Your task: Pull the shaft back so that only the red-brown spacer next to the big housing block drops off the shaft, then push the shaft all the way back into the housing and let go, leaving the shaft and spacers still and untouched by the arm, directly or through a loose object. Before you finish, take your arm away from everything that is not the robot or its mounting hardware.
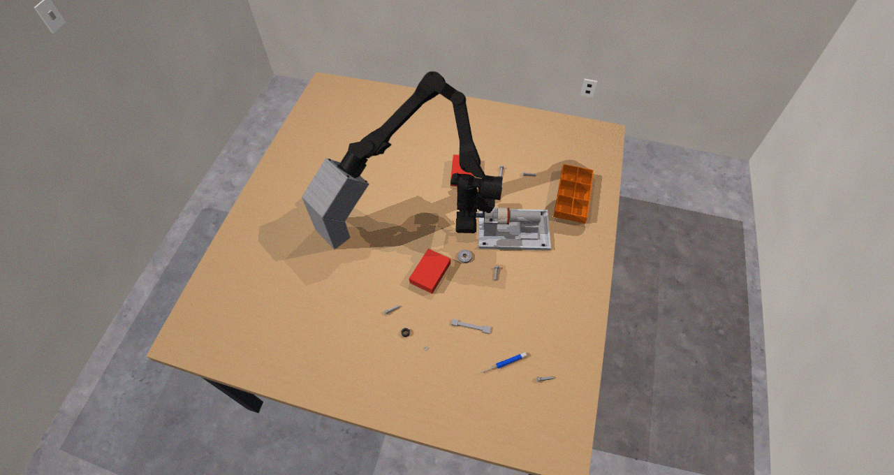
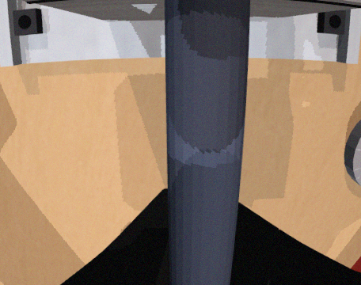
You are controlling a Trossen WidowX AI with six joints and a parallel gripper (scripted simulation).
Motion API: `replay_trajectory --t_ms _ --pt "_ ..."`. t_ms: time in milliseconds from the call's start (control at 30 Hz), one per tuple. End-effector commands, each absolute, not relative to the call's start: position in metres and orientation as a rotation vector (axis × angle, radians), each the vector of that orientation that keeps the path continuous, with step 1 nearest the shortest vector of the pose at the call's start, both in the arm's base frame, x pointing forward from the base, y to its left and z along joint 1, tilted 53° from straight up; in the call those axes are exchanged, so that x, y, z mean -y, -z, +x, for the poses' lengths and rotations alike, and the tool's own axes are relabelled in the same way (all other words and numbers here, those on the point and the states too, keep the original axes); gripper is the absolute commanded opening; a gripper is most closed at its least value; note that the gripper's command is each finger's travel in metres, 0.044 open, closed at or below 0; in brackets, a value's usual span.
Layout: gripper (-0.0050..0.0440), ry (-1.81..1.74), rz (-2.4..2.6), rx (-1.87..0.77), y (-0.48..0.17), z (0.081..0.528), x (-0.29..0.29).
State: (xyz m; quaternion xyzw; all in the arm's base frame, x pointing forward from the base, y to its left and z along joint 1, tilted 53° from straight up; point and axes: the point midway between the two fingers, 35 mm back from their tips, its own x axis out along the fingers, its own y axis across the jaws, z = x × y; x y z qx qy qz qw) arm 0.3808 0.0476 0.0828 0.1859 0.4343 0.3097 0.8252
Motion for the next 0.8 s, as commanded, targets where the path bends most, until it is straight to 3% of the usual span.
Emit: replay_trajectory --t_ms 0,767 --pt "0.0 -0.661 0.394 -0.925 -0.0821 0.3791 -0.048" --pt "0.0 -0.661 0.394 -0.925 -0.0808 0.3772 -0.048"
